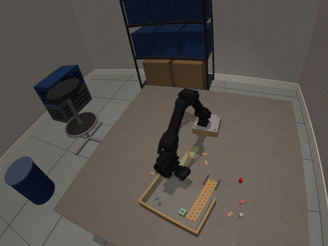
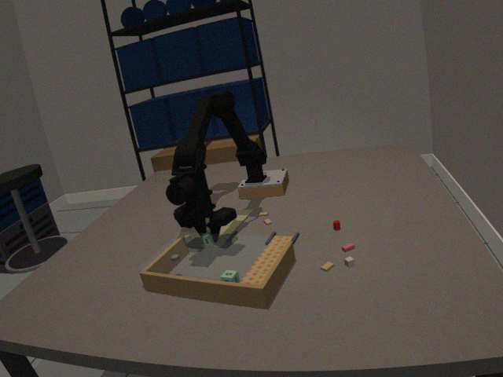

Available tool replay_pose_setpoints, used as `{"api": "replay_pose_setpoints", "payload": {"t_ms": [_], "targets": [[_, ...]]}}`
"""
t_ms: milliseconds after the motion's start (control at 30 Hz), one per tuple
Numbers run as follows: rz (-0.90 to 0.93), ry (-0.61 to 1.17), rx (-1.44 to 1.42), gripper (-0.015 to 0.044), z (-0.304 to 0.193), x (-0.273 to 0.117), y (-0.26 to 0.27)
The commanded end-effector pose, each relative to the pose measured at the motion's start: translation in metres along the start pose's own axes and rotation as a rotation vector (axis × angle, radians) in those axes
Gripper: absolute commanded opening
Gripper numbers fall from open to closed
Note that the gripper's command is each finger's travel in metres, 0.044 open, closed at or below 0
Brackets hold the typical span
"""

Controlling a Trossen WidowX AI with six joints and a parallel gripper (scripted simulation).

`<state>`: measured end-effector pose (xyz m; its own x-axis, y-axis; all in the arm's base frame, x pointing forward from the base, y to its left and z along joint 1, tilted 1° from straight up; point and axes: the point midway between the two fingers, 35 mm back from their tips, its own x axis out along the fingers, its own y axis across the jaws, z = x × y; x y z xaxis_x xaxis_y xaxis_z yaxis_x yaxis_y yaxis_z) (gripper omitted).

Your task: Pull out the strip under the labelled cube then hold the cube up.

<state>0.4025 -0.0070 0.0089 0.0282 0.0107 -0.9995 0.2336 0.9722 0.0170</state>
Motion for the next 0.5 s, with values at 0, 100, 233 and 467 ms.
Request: {"api": "replay_pose_setpoints", "payload": {"t_ms": [0, 100, 233, 467], "targets": [[0.0, -0.001, 0.0, 0.0125, 0.0, 0.0, 0.0], [0.0, -0.001, 0.0, 0.0105, 0.0, 0.0, 0.0], [0.0, -0.001, 0.0, 0.0039, 0.0, 0.0, 0.0], [0.001, -0.011, -0.019, 0.0, -0.015, -0.017, -0.002]]}}
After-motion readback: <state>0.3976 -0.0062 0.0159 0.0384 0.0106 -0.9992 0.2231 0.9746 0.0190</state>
